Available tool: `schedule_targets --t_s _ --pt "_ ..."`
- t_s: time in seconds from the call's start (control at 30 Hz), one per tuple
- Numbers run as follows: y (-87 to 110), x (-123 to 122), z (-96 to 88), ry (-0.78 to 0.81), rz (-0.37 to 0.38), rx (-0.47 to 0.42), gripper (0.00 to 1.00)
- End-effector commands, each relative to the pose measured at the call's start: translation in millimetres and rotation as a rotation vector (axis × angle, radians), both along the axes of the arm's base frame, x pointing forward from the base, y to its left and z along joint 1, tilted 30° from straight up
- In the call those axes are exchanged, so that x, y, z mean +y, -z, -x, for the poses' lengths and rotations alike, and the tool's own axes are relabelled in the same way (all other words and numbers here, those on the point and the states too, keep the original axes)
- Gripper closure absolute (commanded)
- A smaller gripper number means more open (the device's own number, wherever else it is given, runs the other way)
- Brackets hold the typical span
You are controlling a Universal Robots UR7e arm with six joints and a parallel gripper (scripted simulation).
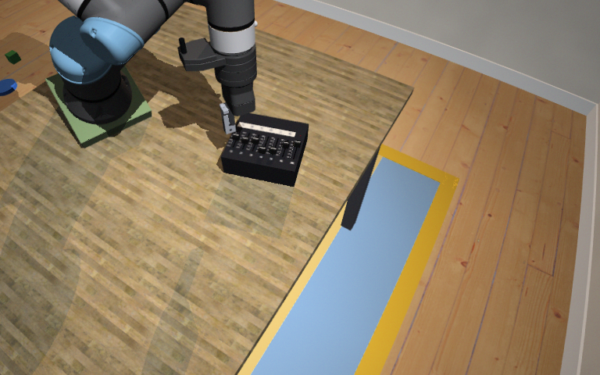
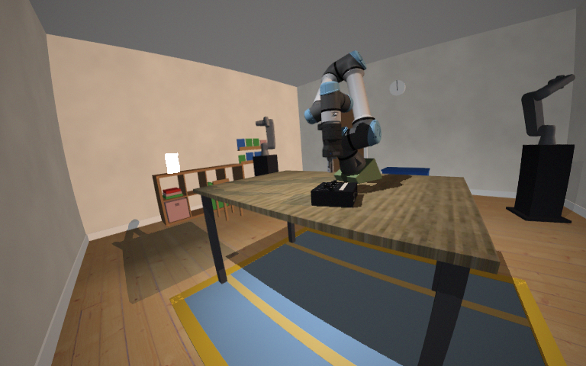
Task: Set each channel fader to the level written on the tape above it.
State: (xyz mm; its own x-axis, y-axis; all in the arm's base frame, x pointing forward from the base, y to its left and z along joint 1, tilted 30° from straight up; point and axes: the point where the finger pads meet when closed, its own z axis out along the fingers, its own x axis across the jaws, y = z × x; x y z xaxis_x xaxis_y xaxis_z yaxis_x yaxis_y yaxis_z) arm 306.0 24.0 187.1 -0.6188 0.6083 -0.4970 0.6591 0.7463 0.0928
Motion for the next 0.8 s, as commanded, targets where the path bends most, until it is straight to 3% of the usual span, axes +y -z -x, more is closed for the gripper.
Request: schedule_targets --t_s 0.0,0.53,0.77 --pt "-2.9 -2.7 -4.5 -0.182 0.072 0.049 1.00" --pt "-8.5 -5.1 -15.9 -0.544 0.252 0.159 1.00" --pt "-9.7 -5.0 -18.8 -0.631 0.296 0.185 1.00"
